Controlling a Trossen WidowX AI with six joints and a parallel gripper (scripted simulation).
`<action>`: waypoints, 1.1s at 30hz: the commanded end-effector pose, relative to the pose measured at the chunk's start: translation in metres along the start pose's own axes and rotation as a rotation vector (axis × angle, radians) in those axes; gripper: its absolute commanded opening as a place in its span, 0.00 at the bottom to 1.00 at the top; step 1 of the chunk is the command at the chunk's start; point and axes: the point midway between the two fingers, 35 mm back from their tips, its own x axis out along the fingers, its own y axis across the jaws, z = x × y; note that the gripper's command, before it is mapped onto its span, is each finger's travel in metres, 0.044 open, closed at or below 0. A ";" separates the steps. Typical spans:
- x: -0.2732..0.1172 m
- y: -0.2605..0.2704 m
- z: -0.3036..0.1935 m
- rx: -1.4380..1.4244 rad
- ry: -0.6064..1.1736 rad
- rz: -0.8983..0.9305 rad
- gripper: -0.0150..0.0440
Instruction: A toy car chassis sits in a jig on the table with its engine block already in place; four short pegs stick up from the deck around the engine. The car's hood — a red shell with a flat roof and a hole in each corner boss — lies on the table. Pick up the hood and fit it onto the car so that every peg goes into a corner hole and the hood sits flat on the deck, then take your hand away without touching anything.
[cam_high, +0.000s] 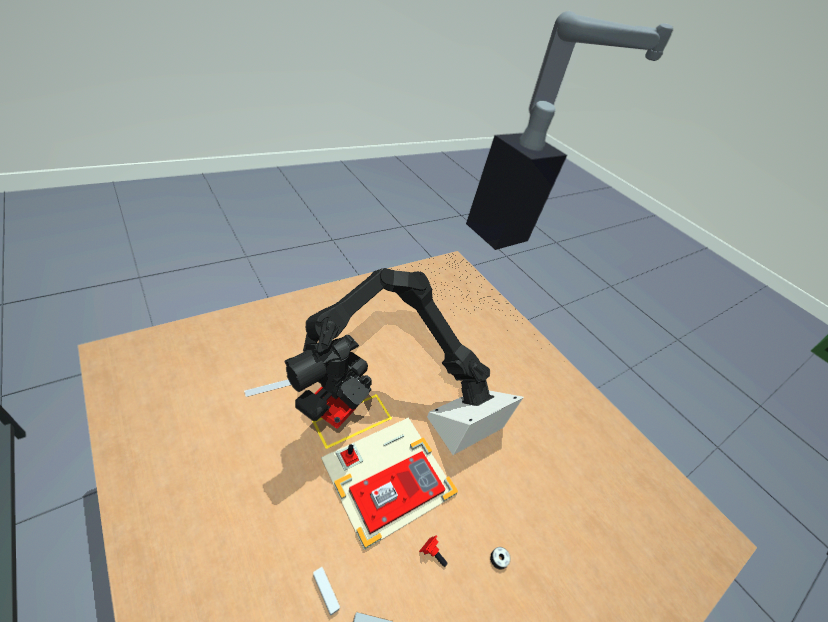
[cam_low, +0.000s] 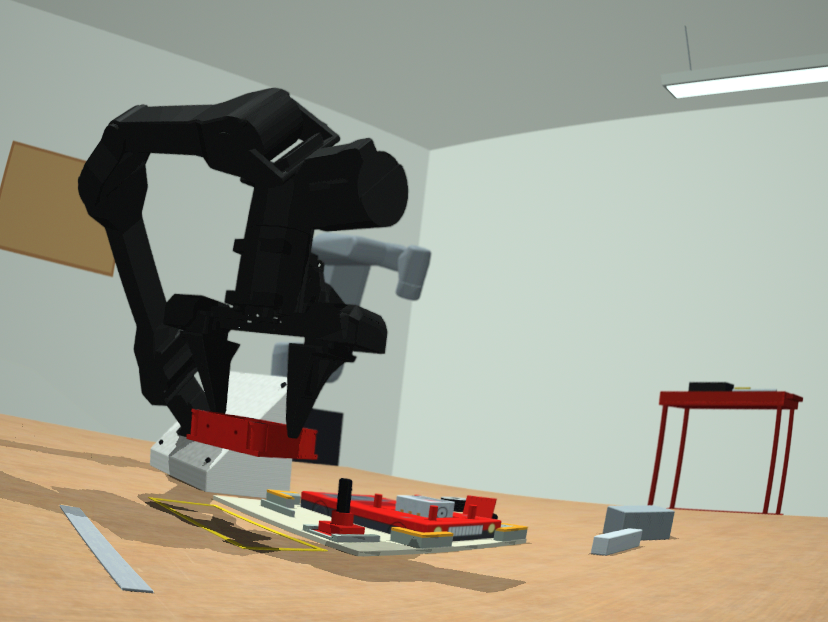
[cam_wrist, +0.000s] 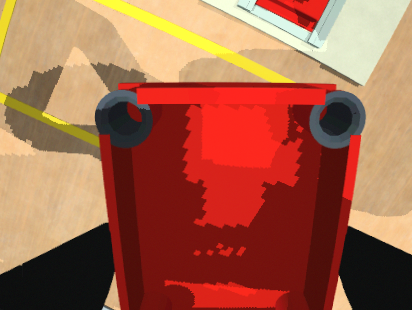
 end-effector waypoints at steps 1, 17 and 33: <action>-0.001 0.001 0.000 -0.098 -0.002 -0.003 0.25; -0.001 0.003 0.001 -0.546 -0.002 -0.003 0.25; -0.002 0.006 0.002 -0.994 -0.003 -0.004 0.25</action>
